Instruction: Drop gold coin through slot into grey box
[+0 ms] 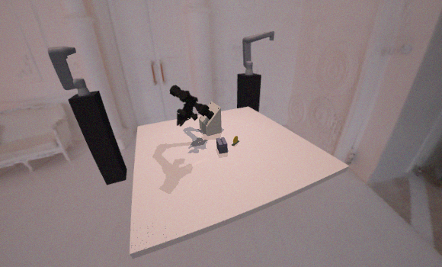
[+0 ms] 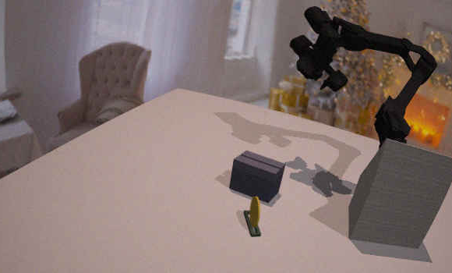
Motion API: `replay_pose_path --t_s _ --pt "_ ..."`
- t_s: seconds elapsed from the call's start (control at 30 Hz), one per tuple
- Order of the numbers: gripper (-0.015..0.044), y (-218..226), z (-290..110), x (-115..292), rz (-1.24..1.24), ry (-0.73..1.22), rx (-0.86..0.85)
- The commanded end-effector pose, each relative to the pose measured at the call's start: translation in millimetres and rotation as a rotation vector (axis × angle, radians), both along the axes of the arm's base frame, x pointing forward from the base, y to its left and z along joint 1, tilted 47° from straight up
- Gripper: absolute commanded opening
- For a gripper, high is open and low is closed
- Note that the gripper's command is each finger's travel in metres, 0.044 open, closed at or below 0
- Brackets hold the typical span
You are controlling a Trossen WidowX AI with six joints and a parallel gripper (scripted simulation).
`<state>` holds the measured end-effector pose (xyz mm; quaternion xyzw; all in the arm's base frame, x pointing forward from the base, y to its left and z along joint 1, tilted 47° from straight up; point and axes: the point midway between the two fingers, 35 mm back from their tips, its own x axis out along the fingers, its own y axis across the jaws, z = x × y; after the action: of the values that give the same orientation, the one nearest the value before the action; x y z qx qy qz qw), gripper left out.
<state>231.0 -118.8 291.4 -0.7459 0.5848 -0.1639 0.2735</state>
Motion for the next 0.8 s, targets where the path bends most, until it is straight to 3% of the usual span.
replay_pose_path --t_s 0.0,0.27,0.43,0.77 --pt "0.0374 0.9 -1.1 1.7 0.005 -0.009 0.005" --pt "0.0164 46.8 -59.5 63.8 0.133 -0.369 0.308" --pt "0.0161 79.3 -103.0 87.8 0.109 -0.580 0.538" --pt "0.0161 118.5 -162.2 101.1 -0.052 -0.839 0.799"
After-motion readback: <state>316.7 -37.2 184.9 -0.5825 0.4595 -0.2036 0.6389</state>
